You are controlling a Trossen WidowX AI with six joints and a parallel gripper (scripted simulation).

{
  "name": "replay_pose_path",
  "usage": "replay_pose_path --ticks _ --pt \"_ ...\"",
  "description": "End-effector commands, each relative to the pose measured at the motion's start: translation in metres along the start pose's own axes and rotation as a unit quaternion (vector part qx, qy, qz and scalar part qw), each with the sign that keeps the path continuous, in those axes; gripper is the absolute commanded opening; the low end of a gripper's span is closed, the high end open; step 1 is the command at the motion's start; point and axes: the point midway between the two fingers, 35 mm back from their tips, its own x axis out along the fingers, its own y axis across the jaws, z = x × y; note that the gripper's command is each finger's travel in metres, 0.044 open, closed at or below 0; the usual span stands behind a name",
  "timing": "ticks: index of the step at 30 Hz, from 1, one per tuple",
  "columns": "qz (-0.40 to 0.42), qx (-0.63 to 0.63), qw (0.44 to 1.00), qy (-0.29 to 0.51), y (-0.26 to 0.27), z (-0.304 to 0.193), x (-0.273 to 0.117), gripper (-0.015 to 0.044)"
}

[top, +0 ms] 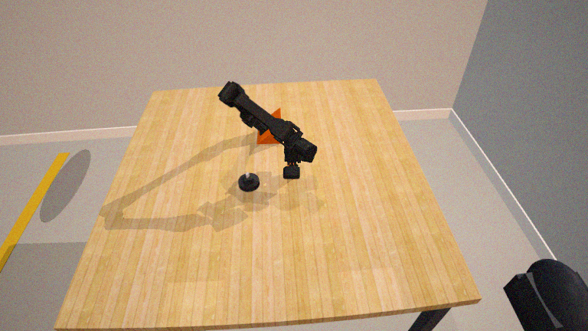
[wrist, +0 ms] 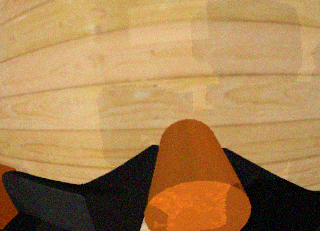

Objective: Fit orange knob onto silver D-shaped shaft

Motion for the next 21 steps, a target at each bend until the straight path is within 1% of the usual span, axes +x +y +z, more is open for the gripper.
replay_pose_path --ticks 1,6,21 --pt "0.001 0.000 1.000 0.000 0.0000 -0.0001 -0.0002 0.0105" --pt "0.001 0.000 1.000 0.000 0.0000 -0.0001 -0.0002 0.0236" --pt "0.001 0.000 1.000 0.000 0.0000 -0.0001 -0.0002 0.0240"
